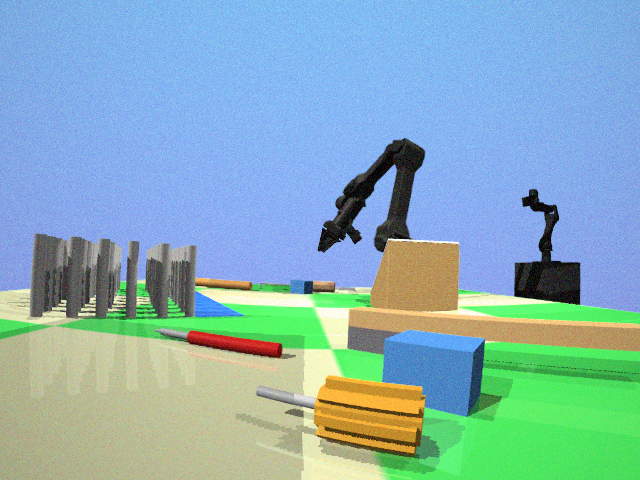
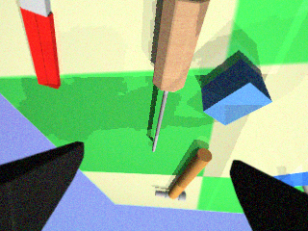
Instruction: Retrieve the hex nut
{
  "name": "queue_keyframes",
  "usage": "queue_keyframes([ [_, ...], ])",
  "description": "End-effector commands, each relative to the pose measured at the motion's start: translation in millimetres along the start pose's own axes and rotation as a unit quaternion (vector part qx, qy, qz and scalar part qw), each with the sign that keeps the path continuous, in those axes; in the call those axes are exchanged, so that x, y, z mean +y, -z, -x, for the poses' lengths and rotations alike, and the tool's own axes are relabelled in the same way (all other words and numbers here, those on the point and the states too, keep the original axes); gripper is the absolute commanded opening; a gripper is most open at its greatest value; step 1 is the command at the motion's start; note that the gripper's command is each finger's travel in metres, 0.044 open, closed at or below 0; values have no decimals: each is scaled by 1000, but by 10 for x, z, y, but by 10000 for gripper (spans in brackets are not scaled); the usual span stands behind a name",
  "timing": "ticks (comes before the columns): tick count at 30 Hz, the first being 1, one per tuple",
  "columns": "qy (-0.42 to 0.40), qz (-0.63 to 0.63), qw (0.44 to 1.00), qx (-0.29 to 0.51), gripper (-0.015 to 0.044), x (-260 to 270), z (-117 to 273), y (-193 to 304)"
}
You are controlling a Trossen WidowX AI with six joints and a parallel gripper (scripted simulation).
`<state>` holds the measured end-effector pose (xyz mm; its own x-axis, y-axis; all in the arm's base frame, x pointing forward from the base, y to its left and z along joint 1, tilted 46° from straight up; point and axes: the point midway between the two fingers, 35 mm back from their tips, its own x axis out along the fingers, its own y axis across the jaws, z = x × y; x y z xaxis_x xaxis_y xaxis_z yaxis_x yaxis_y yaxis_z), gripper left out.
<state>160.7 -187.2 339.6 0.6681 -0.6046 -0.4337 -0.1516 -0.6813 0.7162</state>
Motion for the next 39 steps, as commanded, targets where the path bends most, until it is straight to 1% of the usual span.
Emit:
queue_keyframes([
  [1, 4, -8, 1000, -3, 440, -46, -289, -168],
  [2, 4, -8, 1000, -3, 440, -64, -394, -232],
  [4, 4, -8, 1000, -3, 440, -82, -474, -286],
  [18, 4, -7, 1000, -3, 440, -80, -464, -300],
  [24, 4, -7, 1000, -3, 282, -80, -464, -300],
  [33, 4, -7, 1000, -3, 280, -79, -467, -301],
  [39, 4, -7, 1000, -3, 280, -74, -544, -343],
])
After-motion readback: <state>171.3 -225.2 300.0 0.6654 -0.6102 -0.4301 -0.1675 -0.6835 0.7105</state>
